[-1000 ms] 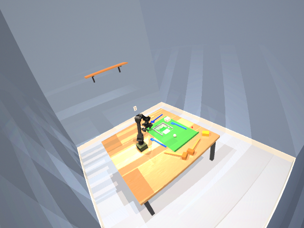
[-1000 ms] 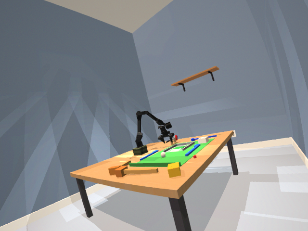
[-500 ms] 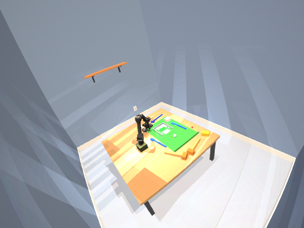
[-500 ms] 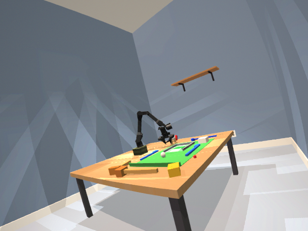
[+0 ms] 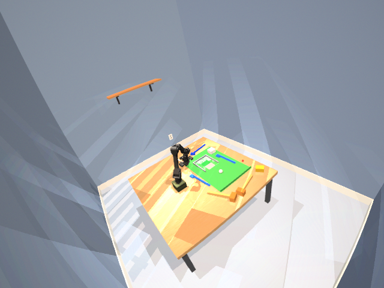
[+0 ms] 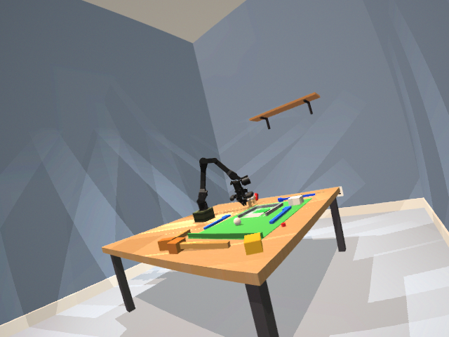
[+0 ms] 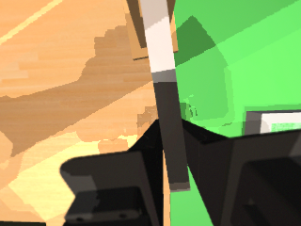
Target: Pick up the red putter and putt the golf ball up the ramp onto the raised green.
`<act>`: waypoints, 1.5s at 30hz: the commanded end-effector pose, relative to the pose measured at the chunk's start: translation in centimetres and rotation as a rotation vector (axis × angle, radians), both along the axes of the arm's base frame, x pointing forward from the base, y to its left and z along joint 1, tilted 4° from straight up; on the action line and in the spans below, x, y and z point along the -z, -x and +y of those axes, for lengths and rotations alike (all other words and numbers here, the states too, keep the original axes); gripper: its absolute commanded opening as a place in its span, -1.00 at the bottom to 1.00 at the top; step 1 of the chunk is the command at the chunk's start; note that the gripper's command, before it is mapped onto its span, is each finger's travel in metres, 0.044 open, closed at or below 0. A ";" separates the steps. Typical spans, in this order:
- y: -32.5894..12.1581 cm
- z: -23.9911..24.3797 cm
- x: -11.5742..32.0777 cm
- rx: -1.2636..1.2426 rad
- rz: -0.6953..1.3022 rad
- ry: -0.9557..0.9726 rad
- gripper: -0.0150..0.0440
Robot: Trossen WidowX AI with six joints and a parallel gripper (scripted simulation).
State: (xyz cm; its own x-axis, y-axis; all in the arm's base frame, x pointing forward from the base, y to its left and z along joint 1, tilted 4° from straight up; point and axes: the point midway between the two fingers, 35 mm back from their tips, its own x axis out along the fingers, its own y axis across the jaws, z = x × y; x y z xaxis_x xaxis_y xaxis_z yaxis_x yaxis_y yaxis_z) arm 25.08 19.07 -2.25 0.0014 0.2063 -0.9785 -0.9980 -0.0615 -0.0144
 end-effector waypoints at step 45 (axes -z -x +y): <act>-5.9 -11.6 -10.4 0.481 -0.005 0.058 -0.49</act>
